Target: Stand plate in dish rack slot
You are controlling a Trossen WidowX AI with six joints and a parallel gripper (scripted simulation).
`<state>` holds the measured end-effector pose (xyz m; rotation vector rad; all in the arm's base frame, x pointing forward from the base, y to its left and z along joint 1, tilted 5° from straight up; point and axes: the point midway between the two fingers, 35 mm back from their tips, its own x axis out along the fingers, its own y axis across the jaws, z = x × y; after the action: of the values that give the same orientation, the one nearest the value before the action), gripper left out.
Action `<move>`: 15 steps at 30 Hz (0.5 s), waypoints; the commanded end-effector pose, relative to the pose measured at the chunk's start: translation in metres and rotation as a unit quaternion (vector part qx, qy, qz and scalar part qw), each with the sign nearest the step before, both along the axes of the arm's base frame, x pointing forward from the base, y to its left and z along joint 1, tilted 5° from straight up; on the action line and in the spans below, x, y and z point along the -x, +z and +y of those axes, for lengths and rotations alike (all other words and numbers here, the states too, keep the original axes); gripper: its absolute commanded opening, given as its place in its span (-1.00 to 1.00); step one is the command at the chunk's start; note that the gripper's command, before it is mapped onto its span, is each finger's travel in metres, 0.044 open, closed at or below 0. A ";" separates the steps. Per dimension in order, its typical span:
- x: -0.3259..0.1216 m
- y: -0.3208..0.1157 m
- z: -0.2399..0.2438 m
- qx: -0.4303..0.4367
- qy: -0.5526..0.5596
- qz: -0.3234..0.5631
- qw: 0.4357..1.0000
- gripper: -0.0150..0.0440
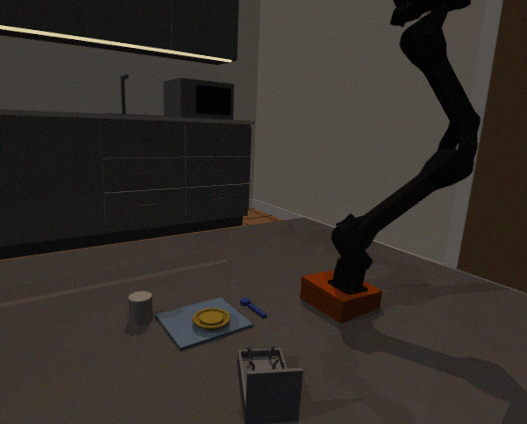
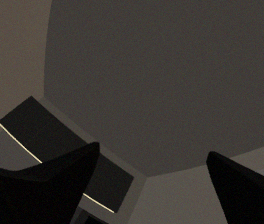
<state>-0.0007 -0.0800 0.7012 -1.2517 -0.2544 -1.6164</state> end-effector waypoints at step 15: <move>-0.112 -0.041 -0.044 -0.071 0.126 0.101 0.984 0.86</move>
<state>0.0838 -0.1153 0.6728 -1.2268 -0.1821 -1.3445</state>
